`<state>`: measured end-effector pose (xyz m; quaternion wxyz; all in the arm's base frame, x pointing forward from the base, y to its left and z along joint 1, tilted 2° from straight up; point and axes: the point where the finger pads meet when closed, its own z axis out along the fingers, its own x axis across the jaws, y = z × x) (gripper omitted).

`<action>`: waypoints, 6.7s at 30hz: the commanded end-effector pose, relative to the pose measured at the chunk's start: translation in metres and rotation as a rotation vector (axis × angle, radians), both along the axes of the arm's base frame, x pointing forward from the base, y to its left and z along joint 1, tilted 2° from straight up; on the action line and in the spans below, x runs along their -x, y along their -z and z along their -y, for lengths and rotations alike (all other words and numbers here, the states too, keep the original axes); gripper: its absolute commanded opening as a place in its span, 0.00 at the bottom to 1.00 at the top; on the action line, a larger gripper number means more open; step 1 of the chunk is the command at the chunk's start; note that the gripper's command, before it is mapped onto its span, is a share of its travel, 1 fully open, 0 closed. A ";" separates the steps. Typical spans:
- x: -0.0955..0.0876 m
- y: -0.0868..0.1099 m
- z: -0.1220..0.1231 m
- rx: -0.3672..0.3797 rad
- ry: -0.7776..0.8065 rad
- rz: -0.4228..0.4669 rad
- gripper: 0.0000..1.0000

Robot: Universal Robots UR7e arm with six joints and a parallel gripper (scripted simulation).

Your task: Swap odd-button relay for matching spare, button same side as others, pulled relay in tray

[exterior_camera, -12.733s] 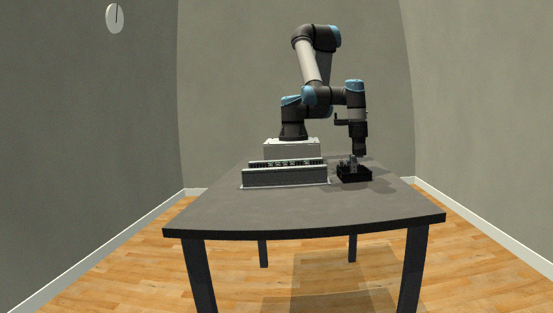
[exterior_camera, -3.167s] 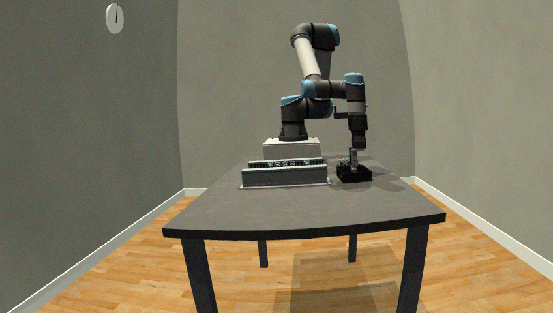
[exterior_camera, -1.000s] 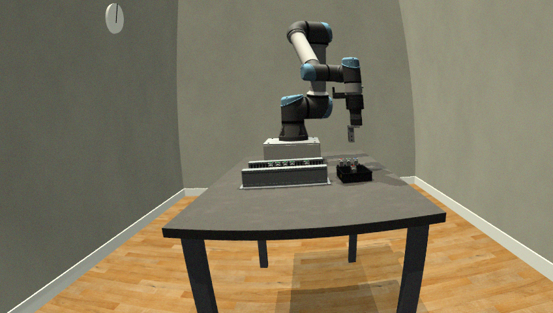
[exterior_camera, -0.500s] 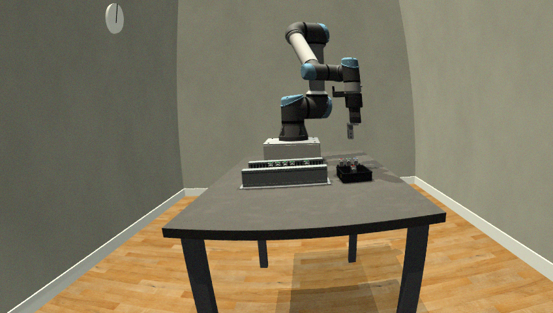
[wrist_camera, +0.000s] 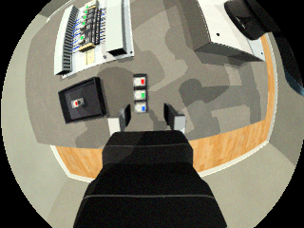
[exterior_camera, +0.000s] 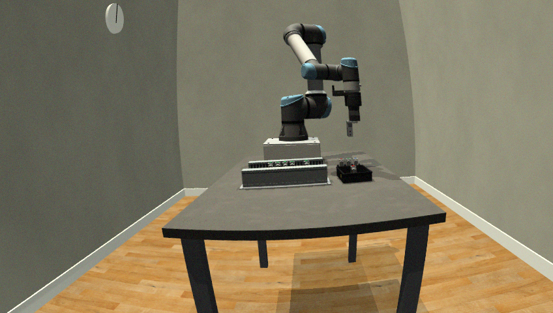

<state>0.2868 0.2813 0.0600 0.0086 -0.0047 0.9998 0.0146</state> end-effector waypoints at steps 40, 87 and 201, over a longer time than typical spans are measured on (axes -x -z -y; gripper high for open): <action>-0.016 0.002 0.000 -0.001 0.001 0.001 1.00; -0.017 0.008 0.003 -0.001 0.001 0.001 1.00; -0.021 0.099 0.009 0.000 0.000 0.001 1.00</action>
